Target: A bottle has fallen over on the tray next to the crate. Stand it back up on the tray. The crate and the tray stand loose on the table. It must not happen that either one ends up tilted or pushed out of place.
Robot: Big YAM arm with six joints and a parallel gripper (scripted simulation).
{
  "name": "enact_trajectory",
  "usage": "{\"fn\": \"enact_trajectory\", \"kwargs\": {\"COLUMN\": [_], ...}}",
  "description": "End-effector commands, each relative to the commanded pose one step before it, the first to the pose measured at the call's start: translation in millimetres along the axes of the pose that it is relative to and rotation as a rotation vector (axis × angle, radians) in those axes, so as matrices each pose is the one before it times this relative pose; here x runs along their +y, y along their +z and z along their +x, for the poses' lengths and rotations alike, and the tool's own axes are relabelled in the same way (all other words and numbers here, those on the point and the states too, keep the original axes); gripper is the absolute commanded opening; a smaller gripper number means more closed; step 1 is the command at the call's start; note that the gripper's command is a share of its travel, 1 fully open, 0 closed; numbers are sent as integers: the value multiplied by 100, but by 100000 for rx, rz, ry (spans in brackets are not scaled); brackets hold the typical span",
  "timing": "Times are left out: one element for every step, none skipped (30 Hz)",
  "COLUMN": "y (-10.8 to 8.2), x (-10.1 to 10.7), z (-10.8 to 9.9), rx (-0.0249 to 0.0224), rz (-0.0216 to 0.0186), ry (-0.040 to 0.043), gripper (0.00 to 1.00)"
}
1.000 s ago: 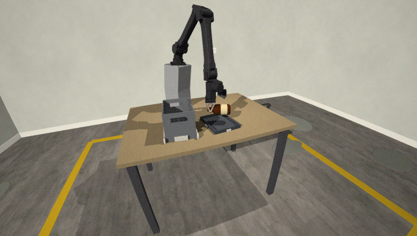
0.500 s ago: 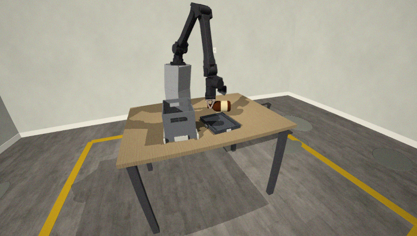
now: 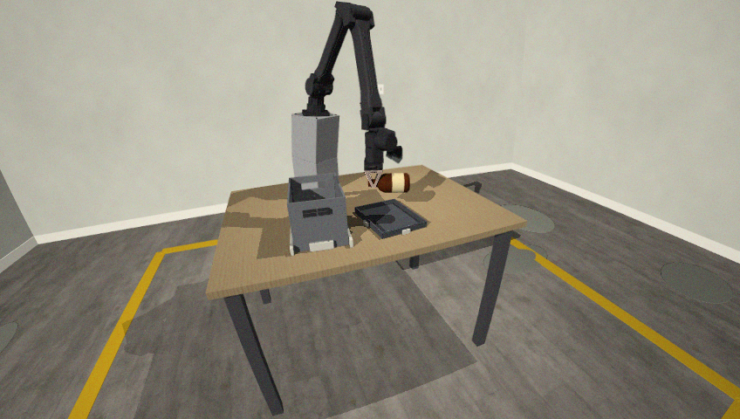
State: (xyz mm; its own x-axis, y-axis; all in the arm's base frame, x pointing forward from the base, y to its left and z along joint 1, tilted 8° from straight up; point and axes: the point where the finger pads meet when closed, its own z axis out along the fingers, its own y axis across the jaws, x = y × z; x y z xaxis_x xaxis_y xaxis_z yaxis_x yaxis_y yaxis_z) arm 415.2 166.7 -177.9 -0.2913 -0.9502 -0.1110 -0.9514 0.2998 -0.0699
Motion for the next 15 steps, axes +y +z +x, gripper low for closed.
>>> {"fn": "enact_trajectory", "kwargs": {"y": [-1999,-197,-160,-124,-114,-128,-153,-169,0,0,-246,-85,-80,-80,-124], "x": [-1127,-176,-21,126,152,73,-53,-129,0,0,-428,204,209,194,-2], "z": [-282,-158,-41,80,113,64,-25,-83,0,0,-377,170,171,161,6], "rx": [-1949,-241,-48,142,186,95,-58,-153,0,0,-579,265,269,252,1], "rz": [1932,302,49,-196,-248,-124,80,203,0,0,733,-343,-350,-328,-1], "ry": [-150,-52,-44,-19,7,22,24,20,0,0,-47,5,2,38,15], "gripper": [0,0,0,0,0,0,0,0,0,0,0,0,0,0,0]}}
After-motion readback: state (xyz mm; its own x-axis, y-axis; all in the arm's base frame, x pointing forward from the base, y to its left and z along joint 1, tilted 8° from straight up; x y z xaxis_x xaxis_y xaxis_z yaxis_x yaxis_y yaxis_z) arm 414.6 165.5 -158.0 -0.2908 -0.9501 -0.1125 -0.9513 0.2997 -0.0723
